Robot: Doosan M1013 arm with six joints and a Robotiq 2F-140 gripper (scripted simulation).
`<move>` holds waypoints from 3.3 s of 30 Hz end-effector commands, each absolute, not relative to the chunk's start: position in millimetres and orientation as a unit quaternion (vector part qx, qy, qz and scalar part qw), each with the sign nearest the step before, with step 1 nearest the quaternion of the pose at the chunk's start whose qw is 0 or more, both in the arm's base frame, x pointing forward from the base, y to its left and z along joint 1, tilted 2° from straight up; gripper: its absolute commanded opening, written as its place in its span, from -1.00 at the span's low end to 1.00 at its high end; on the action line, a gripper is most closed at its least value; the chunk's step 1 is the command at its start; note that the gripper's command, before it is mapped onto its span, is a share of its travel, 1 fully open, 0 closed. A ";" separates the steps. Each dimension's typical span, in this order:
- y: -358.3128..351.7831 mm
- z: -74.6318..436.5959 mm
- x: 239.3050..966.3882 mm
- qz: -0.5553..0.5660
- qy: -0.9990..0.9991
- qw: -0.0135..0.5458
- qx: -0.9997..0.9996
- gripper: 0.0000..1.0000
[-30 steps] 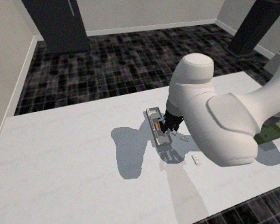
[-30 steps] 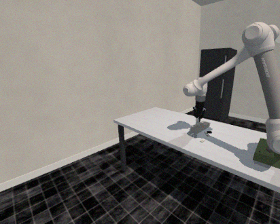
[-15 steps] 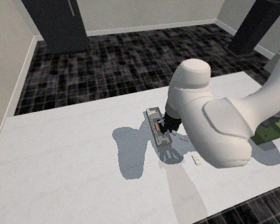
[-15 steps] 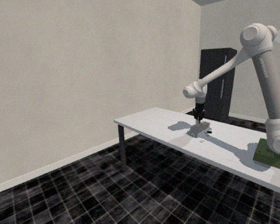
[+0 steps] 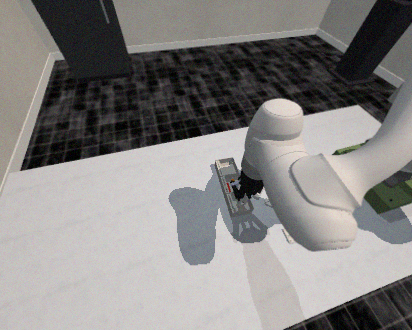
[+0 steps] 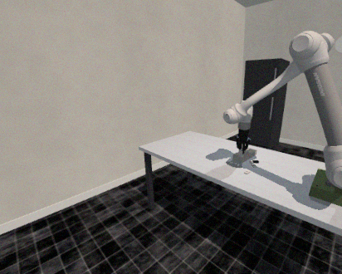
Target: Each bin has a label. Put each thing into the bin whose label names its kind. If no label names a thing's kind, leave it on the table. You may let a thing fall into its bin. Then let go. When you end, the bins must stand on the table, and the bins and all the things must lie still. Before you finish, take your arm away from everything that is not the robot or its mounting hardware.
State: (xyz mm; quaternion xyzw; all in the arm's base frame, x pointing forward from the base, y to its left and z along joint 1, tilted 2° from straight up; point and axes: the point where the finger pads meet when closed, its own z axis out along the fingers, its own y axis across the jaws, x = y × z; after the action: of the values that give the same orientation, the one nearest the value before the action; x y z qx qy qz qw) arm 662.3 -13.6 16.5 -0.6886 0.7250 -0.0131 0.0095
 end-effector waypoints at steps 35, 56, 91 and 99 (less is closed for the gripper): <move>-13.5 9.9 662.6 -0.013 0.725 0.010 -0.689 -0.64; -13.3 35.2 661.8 -0.013 0.725 0.010 -0.689 -0.64; -49.5 62.0 563.1 -0.008 0.933 0.014 -0.359 -0.53; -49.3 62.0 563.4 -0.008 0.933 0.014 -0.359 -0.53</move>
State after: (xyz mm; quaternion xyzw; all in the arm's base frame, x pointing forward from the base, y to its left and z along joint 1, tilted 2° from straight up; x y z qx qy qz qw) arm 563.3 -49.4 61.9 -0.3593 0.9331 -0.0085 0.0138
